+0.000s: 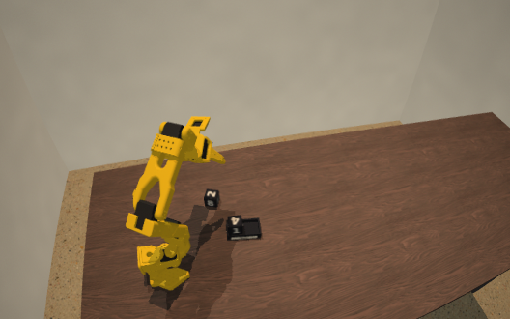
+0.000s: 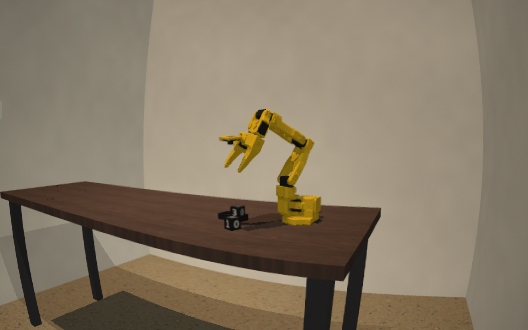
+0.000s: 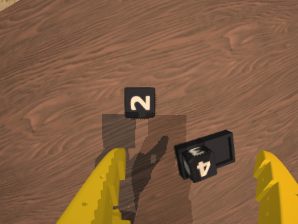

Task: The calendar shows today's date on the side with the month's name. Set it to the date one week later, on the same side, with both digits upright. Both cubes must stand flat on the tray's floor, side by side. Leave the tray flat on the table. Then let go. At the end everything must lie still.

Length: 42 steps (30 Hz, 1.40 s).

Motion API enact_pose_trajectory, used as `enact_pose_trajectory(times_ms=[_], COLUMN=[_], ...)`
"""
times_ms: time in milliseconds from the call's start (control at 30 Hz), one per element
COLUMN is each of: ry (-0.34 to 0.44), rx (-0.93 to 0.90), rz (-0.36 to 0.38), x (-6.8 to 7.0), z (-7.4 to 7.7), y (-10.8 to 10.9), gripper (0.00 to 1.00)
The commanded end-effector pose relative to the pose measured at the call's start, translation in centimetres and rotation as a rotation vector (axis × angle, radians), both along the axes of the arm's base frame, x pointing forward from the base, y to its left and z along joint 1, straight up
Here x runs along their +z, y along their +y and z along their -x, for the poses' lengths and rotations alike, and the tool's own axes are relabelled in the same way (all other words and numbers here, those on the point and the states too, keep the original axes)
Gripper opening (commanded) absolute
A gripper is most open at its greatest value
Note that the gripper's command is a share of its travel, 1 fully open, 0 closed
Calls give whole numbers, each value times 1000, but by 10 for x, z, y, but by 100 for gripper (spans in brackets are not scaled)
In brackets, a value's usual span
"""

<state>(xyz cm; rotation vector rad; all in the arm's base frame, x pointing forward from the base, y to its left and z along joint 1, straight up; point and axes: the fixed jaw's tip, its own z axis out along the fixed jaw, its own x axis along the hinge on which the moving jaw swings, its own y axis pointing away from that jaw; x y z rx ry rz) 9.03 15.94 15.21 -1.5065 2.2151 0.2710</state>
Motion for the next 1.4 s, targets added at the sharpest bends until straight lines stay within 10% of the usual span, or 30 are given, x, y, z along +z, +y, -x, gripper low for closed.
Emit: enact_pose_trajectory(times_ms=[0,1367], ry=[-37,-486], rx=[20,919], rz=[-49,248], x=[11,-6], z=[1,-9], y=[2,-7], gripper=[35,35])
